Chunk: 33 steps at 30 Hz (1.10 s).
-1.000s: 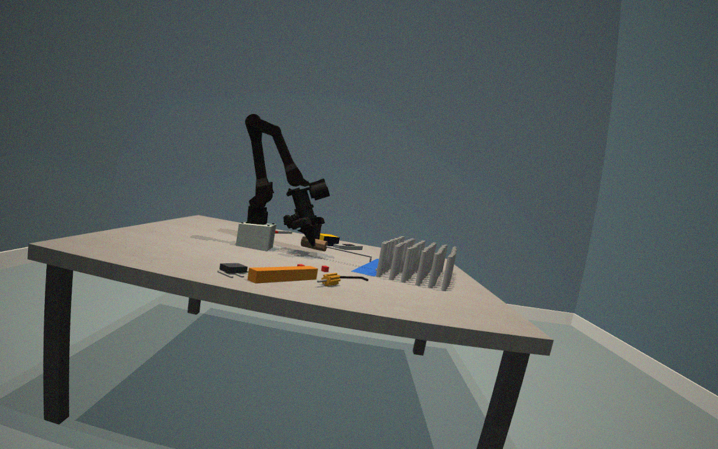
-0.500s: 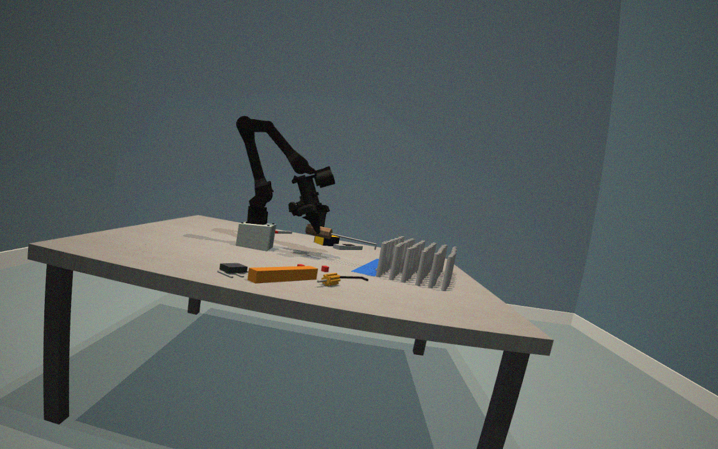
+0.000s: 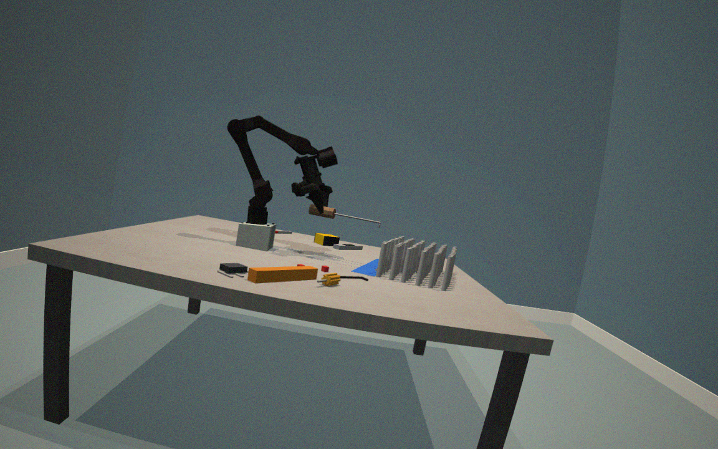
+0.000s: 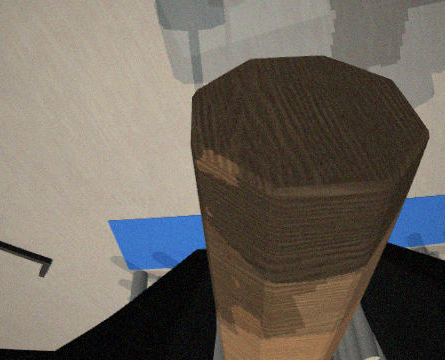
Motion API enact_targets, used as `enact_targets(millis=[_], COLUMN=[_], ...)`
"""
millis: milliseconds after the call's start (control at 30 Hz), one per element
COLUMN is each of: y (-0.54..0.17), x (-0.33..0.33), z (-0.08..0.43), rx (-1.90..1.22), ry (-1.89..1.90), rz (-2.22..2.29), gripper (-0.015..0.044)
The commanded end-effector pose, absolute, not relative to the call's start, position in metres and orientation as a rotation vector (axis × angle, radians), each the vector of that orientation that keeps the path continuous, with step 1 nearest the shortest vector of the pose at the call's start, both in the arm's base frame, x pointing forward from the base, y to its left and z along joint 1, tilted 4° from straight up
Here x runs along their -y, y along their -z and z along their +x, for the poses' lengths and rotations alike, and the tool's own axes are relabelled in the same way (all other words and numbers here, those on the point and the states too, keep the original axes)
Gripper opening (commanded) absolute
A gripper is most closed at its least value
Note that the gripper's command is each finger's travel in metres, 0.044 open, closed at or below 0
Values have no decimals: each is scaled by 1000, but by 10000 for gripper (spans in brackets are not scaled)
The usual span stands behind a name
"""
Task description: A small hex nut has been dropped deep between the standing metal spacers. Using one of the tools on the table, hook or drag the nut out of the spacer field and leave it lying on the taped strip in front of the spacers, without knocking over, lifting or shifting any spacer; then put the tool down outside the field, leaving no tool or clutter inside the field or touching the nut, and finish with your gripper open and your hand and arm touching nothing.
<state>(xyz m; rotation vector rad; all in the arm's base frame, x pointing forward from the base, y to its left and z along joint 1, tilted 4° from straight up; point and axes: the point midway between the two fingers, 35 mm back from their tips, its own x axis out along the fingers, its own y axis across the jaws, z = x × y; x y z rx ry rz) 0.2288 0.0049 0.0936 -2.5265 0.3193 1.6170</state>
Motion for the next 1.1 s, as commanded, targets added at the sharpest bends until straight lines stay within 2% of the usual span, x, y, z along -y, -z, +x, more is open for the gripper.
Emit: enact_targets(millis=[0, 600, 1067], y=[-91, -113, -126], x=[-8, -93, -176], z=[229, 255, 255], rx=[-309, 41, 362], ry=[-1634, -1685, -1715], rz=[-2524, -2652, -2733], gripper=[0, 0, 0])
